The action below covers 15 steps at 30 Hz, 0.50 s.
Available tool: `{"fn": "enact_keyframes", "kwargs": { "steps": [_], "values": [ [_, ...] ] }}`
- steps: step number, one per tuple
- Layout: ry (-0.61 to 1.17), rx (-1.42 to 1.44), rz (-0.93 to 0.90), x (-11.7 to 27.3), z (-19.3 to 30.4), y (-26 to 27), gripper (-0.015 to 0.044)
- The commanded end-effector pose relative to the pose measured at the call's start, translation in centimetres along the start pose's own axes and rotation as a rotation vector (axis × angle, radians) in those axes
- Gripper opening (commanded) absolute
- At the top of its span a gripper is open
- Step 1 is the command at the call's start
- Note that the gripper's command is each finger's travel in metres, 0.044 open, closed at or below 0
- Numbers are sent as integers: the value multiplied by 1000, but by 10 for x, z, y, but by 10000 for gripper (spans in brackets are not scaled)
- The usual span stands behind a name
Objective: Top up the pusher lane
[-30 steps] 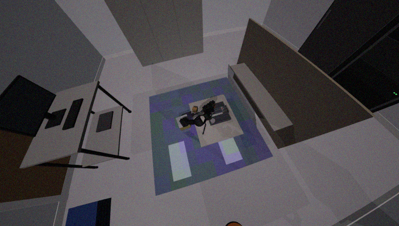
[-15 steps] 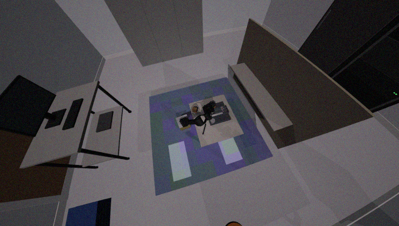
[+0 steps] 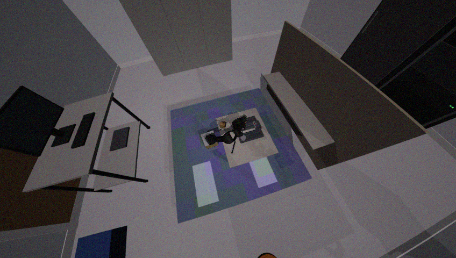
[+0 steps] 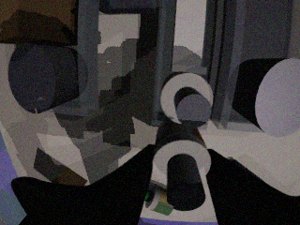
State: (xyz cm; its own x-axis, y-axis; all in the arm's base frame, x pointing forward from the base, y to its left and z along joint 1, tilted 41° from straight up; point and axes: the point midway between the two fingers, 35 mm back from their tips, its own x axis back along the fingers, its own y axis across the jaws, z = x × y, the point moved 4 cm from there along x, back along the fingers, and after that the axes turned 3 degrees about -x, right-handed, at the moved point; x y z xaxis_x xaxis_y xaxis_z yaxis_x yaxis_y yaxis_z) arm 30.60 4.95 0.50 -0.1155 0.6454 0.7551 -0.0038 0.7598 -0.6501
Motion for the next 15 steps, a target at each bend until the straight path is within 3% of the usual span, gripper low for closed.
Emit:
{"fn": "enact_keyframes", "kwargs": {
  "steps": [1,15],
  "values": [
    [-16,-7,-1,2,-8,0,0],
    [-16,-8,-1,2,-14,0,0]
  ]
}}
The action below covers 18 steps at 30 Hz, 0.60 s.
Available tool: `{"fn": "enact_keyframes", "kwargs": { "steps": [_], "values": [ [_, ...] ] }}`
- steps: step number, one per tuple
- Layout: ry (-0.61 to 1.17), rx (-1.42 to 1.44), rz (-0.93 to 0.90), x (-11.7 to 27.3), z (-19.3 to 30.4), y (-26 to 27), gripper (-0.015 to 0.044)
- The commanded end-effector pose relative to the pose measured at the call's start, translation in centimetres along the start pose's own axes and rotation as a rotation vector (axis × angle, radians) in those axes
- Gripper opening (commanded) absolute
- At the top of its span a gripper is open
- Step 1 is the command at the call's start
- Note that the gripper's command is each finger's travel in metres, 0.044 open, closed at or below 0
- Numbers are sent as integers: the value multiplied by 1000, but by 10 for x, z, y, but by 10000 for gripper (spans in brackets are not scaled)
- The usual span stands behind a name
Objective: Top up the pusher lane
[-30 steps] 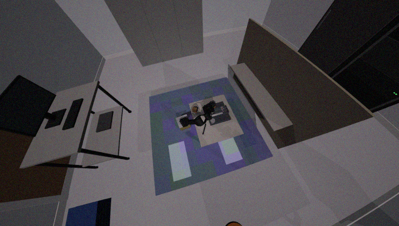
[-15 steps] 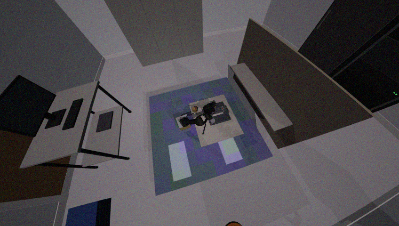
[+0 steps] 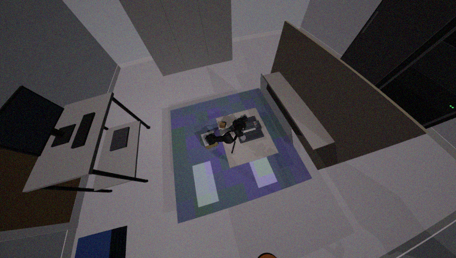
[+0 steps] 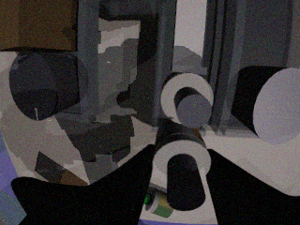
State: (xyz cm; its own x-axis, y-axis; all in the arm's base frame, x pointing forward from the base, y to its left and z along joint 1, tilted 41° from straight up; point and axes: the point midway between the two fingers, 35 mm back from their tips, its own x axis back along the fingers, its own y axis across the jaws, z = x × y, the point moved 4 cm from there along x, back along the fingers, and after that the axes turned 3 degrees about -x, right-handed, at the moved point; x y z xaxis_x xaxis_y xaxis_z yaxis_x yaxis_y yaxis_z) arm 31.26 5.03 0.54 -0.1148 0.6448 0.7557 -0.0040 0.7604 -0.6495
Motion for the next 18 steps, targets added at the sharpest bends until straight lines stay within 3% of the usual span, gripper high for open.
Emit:
{"fn": "enact_keyframes", "kwargs": {
  "steps": [1,18],
  "values": [
    [-17,-8,0,2,-8,0,0],
    [-18,-8,0,3,-16,-1,0]
  ]
}}
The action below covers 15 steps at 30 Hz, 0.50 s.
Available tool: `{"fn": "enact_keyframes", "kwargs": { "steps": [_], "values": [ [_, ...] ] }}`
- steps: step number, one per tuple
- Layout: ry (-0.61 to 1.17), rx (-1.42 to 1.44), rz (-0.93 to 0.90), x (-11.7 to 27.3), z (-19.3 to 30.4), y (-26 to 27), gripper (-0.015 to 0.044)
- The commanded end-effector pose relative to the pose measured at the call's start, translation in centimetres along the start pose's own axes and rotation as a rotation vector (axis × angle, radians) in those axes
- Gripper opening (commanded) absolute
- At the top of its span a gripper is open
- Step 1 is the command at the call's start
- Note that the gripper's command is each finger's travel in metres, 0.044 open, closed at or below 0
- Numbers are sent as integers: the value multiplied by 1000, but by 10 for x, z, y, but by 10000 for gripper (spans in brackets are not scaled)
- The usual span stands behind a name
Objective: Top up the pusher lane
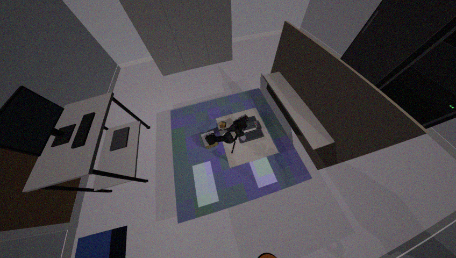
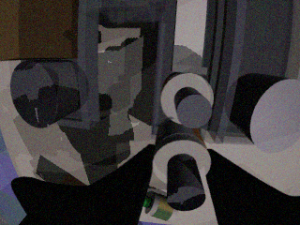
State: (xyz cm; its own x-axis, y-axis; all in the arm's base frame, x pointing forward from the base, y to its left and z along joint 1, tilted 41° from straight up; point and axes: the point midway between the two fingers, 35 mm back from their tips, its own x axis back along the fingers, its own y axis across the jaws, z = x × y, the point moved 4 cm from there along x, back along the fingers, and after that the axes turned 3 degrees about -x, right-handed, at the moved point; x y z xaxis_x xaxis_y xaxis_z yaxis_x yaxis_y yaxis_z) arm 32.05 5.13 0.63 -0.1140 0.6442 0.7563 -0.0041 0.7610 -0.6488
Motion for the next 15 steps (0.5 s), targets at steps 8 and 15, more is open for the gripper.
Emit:
{"fn": "enact_keyframes", "kwargs": {
  "steps": [8,15],
  "values": [
    [-19,-8,1,3,-11,-1,0],
    [-19,-8,1,4,-14,-1,0]
  ]
}}
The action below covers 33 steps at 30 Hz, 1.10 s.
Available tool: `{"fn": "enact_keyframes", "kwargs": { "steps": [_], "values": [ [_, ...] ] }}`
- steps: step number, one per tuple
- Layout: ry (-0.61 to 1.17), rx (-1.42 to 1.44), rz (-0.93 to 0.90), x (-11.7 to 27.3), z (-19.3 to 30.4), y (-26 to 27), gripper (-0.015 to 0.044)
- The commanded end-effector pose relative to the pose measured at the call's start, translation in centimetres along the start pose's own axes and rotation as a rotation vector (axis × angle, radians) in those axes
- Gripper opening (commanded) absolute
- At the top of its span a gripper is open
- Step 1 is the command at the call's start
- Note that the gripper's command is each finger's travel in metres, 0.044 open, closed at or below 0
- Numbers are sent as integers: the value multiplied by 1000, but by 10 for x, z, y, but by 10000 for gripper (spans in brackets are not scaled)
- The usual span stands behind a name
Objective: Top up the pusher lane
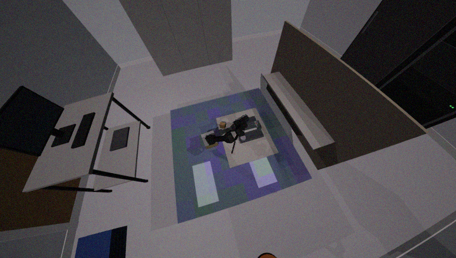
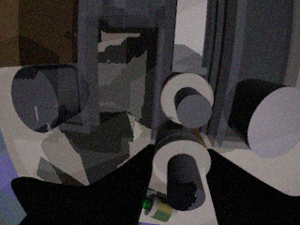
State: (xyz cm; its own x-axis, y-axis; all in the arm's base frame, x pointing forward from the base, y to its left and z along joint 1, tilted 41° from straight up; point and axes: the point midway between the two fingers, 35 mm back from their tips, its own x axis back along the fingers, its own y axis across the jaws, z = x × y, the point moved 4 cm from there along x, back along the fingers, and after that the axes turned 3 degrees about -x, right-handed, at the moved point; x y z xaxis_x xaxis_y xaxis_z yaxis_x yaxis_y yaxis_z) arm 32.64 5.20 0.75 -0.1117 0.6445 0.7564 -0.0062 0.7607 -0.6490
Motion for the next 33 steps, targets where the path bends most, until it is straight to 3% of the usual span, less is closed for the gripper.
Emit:
{"fn": "enact_keyframes", "kwargs": {
  "steps": [1,33],
  "values": [
    [-21,-10,1,3,-9,-1,0],
    [-21,-11,1,6,-17,-2,0]
  ]
}}
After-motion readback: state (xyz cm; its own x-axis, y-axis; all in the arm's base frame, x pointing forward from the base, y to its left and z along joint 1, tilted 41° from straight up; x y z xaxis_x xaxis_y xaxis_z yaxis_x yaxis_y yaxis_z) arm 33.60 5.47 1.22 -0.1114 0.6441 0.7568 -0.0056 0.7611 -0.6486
